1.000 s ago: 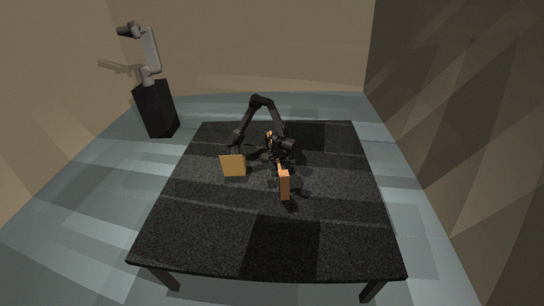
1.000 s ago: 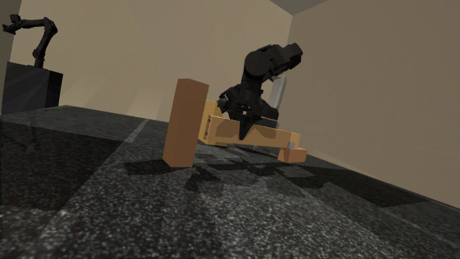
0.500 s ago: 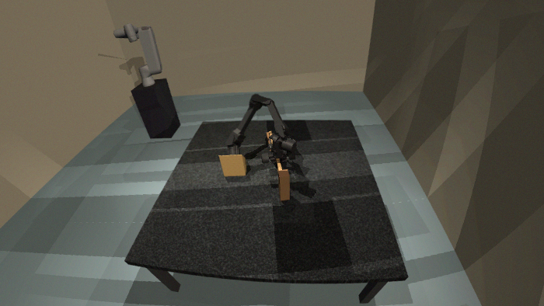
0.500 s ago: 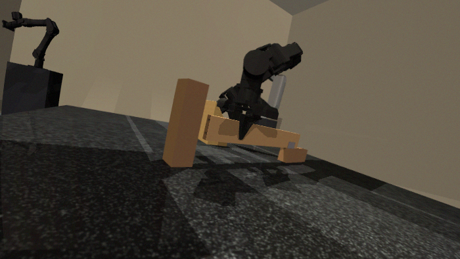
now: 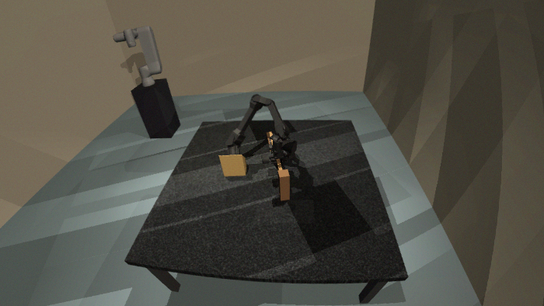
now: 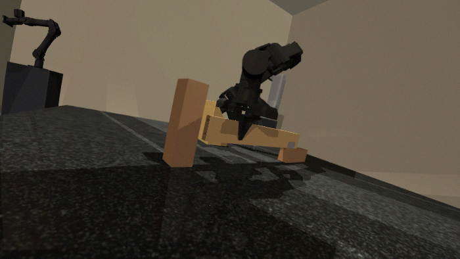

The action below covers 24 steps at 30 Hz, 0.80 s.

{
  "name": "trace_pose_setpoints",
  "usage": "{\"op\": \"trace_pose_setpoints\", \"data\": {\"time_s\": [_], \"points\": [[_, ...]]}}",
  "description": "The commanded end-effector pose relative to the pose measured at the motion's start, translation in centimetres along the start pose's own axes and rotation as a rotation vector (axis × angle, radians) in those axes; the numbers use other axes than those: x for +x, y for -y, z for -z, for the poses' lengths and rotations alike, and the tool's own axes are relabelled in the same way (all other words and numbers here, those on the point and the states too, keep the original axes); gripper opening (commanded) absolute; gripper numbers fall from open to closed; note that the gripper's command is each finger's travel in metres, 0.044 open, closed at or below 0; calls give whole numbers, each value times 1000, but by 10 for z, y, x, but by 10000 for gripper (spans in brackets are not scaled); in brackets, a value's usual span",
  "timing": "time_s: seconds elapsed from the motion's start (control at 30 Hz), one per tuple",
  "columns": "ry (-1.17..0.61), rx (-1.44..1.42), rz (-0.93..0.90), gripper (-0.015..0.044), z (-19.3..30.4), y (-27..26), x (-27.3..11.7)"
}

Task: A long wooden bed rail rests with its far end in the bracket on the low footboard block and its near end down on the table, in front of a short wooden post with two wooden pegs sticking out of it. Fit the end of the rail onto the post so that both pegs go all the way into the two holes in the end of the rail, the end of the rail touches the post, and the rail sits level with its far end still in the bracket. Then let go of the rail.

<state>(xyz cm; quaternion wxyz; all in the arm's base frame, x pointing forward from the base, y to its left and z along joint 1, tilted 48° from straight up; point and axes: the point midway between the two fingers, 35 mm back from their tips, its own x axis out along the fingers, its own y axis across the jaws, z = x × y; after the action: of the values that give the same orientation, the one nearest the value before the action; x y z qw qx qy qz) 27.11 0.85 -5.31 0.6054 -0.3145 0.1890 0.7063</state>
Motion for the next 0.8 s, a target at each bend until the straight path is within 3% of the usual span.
{"op": "trace_pose_setpoints", "data": {"time_s": [0.0, 0.77], "points": [[-7, -3, 11, 0, 3, 3, -4], [-8, -3, 11, 0, 10, 3, -3]]}}
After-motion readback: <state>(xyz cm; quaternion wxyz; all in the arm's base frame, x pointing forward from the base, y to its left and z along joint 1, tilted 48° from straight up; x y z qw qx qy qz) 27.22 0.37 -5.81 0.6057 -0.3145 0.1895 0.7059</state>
